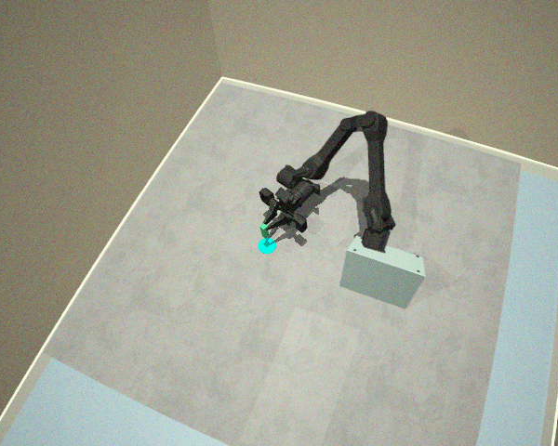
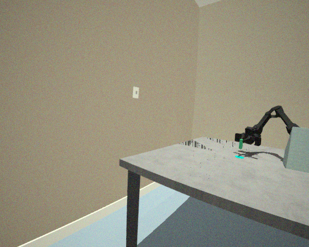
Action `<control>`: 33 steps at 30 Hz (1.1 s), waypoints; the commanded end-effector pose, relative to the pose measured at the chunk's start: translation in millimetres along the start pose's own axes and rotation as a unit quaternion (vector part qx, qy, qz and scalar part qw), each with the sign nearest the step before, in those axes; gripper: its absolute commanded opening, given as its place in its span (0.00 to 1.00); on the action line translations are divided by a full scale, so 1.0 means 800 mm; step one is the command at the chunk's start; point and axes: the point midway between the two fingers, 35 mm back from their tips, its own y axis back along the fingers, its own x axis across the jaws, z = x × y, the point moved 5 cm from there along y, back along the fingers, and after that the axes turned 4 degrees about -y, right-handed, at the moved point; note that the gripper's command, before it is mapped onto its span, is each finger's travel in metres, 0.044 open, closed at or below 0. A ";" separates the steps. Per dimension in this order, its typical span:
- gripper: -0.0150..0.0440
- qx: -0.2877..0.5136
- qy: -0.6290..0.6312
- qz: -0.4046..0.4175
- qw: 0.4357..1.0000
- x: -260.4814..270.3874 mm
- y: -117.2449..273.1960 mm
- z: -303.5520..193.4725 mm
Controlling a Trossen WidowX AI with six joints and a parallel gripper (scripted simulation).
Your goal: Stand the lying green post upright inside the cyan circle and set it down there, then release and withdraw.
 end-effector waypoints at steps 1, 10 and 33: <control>0.29 -0.002 0.000 -0.001 1.000 -0.001 -0.003 -0.024; 0.29 -0.003 0.000 -0.001 1.000 0.000 -0.006 -0.053; 0.60 0.000 -0.003 0.000 1.000 -0.002 -0.009 -0.072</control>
